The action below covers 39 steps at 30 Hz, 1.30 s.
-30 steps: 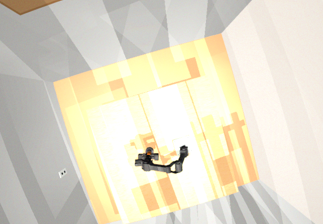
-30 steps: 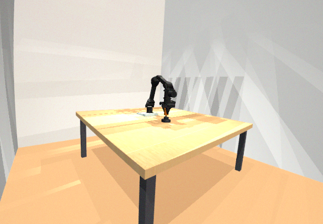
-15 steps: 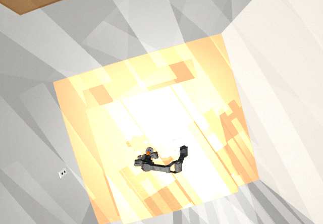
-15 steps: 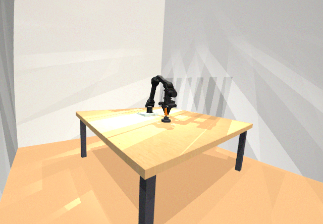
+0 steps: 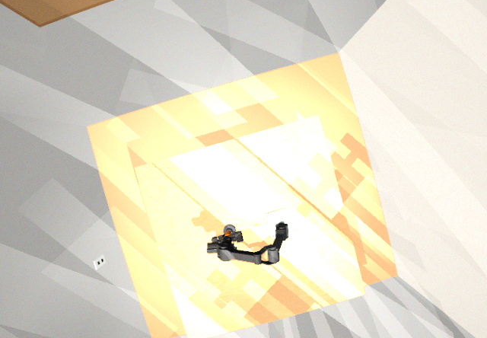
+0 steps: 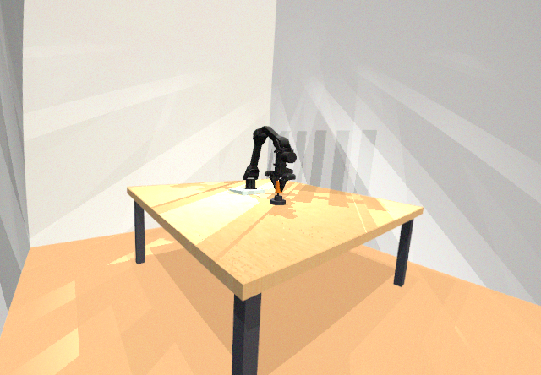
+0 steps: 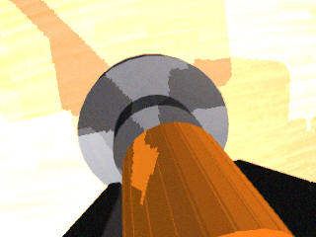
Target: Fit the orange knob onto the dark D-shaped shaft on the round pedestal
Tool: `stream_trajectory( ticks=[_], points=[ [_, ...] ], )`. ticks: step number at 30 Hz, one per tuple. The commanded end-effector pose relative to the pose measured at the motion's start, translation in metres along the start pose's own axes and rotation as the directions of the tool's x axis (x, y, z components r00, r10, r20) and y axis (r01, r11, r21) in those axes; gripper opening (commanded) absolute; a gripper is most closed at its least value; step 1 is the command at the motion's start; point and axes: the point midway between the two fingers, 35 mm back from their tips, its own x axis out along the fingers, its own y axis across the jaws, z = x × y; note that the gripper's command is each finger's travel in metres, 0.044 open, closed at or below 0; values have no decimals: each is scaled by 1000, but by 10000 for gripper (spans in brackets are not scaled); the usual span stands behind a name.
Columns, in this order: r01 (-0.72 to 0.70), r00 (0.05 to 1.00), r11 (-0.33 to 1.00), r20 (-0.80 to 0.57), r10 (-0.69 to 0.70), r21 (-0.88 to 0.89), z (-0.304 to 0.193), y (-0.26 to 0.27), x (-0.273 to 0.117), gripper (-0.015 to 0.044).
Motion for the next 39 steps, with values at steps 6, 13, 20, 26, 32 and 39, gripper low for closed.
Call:
stream_trajectory(
  ticks=[6,13,20,26,32,39],
  points=[
    [-3,1000,1000,-4,3,-4,0,5,1,0],
    [-3,1000,1000,-4,3,-13,0,5,-5,0],
    [-4,1000,977,-4,3,-212,0,5,-5,0],
    [-3,1000,977,-4,3,-212,0,2,-3,0],
    [-3,1000,977,-4,2,-212,-1,-2,-5,0],
    [-3,1000,977,-4,2,-212,-1,-3,0,0]
  ],
)
